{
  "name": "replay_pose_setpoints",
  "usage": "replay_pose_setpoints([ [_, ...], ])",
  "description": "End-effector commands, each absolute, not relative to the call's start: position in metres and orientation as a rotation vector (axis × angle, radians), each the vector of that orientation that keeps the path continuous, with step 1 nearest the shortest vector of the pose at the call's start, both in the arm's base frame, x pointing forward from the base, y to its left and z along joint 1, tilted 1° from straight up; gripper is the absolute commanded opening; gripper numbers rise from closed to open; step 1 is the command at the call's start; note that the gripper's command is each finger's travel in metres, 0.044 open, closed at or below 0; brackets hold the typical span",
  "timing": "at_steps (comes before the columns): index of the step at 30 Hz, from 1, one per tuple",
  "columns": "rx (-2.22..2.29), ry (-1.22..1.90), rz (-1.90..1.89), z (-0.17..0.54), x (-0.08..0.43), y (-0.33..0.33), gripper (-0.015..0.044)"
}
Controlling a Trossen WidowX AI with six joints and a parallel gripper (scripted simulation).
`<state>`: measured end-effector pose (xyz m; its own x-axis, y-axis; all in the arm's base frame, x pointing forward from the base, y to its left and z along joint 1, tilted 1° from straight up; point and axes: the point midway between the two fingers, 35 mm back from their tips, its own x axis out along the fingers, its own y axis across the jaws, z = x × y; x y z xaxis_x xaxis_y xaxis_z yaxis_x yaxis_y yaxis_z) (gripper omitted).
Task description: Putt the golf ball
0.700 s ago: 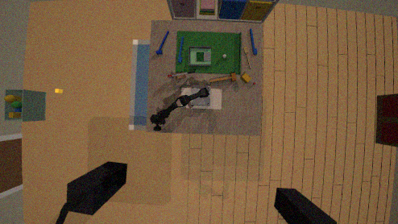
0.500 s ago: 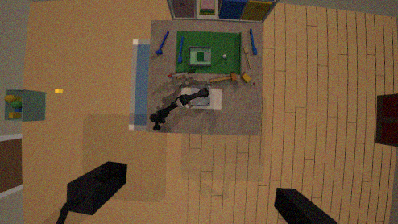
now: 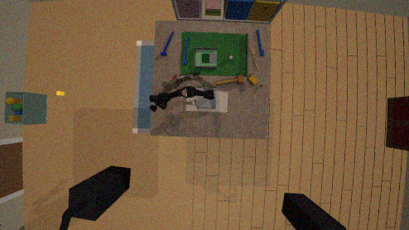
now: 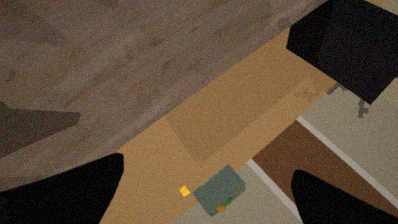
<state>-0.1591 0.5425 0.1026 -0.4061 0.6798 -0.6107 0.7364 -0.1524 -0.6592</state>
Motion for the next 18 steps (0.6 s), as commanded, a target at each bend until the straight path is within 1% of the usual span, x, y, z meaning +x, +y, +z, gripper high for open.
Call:
replay_pose_setpoints([
  [1,1.832,1.824,-1.809,0.104,-0.100,0.534,0.0440],
  [10,2.163,1.328,-2.193,0.108,0.028,0.490,0.0440],
  [18,2.446,0.671,-2.553,0.110,0.132,0.409,0.0440],
])
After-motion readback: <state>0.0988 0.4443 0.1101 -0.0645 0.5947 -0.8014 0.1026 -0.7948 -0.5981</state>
